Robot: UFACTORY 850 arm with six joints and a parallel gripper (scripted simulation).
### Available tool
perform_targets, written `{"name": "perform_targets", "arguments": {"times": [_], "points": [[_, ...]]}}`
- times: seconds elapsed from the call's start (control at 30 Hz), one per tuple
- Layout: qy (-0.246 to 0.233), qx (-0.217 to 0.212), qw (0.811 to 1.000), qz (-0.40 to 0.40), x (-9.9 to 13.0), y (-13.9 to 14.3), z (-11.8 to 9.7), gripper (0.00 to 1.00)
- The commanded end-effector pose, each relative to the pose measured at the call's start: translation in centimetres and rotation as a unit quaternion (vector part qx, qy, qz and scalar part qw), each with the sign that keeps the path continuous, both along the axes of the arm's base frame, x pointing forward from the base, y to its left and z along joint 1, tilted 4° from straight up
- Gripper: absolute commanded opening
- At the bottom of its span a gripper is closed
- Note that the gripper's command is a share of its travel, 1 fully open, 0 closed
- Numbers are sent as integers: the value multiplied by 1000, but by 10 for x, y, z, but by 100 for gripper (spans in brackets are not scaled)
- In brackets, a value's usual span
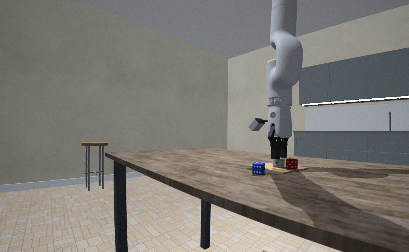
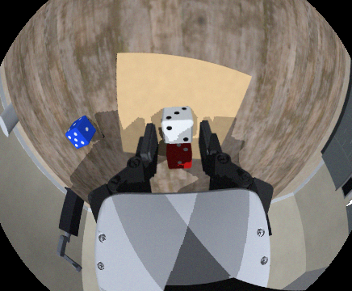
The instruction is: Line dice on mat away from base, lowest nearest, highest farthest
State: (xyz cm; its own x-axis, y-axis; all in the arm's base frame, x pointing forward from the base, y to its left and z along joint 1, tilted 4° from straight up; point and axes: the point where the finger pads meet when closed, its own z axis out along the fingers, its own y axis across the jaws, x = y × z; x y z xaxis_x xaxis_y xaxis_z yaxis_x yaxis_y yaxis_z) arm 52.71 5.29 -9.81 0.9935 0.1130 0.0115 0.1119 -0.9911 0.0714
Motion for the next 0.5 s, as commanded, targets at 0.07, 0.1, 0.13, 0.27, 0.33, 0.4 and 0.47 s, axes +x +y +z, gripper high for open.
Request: {"name": "perform_targets", "arguments": {"times": [0.07, 0.1, 0.13, 0.27, 0.33, 0.4, 0.47], "points": [[3, 2, 1000, 0, 1, 2, 26, 47], [3, 2, 1000, 0, 1, 2, 32, 47], [3, 2, 1000, 0, 0, 3, 37, 47], [3, 2, 1000, 0, 0, 4, 57, 47], [3, 2, 1000, 0, 0, 4, 62, 47], [3, 2, 1000, 0, 0, 4, 65, 47], [3, 2, 1000, 0, 0, 4, 65, 47]]}}
